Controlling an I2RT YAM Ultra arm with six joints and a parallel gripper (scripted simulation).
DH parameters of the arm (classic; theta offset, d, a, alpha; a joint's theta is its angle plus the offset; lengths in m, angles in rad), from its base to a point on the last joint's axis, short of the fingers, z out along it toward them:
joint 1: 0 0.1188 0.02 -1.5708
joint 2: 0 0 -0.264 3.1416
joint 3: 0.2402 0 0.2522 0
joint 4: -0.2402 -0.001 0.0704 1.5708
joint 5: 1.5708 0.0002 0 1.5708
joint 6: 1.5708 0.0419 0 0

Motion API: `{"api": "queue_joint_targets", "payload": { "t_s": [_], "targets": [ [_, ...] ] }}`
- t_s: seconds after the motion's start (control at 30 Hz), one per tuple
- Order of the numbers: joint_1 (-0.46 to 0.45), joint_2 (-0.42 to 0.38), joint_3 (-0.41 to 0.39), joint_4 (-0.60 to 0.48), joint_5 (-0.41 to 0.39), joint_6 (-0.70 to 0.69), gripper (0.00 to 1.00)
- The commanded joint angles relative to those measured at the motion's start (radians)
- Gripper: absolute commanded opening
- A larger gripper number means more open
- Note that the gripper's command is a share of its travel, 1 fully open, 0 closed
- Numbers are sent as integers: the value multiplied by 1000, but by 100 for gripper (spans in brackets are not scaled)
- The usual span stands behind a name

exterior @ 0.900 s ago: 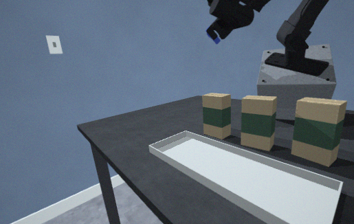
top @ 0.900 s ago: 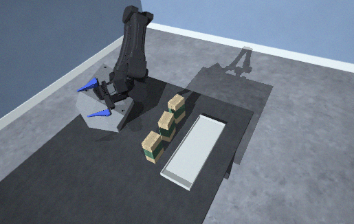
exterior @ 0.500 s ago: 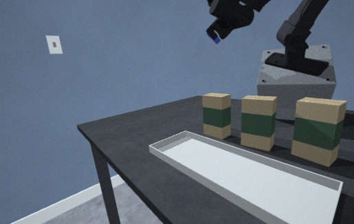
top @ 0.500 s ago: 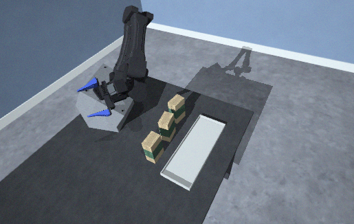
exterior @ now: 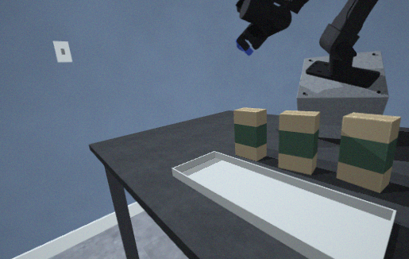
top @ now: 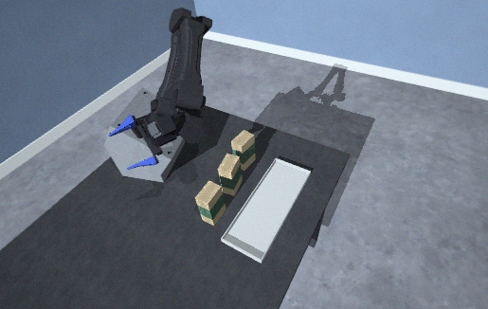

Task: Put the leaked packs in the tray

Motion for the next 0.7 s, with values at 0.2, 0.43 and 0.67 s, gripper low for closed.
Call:
{"api": "queue_joint_targets", "payload": {
  "t_s": [0.2, 0.43, 0.67],
  "targets": [
    [10, 79, 120, -125, -314, 118, 100],
    [14, 158, 208, -204, -581, 192, 100],
    [24, 227, 289, -285, -833, 268, 100]
  ]
}}
